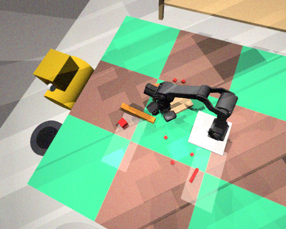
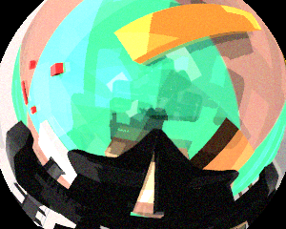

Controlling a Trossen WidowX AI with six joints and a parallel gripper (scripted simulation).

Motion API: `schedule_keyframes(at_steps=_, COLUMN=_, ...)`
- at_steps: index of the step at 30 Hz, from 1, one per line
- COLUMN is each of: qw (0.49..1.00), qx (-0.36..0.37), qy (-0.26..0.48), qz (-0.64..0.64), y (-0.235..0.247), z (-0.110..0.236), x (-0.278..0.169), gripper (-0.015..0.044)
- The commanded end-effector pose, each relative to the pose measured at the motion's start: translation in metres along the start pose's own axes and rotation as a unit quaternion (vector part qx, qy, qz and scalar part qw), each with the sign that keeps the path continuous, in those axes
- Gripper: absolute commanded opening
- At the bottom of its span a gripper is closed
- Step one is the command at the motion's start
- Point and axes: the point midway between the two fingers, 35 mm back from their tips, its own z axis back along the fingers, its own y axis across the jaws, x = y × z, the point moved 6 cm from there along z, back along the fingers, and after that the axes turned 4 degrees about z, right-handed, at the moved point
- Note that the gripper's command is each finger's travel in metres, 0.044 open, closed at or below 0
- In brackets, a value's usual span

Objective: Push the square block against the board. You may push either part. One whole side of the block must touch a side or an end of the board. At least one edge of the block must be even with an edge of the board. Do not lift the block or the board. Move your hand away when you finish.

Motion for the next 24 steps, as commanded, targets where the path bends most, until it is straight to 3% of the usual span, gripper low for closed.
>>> schedule_keyframes(at_steps=1, qw=1.000, qx=0.004, qy=0.005, qz=0.004, y=0.002, z=-0.015, x=-0.002, gripper=0.0000)
schedule_keyframes(at_steps=24, qw=1.000, qx=0.004, qy=0.006, qz=0.004, y=0.002, z=-0.015, x=-0.034, gripper=0.0000)
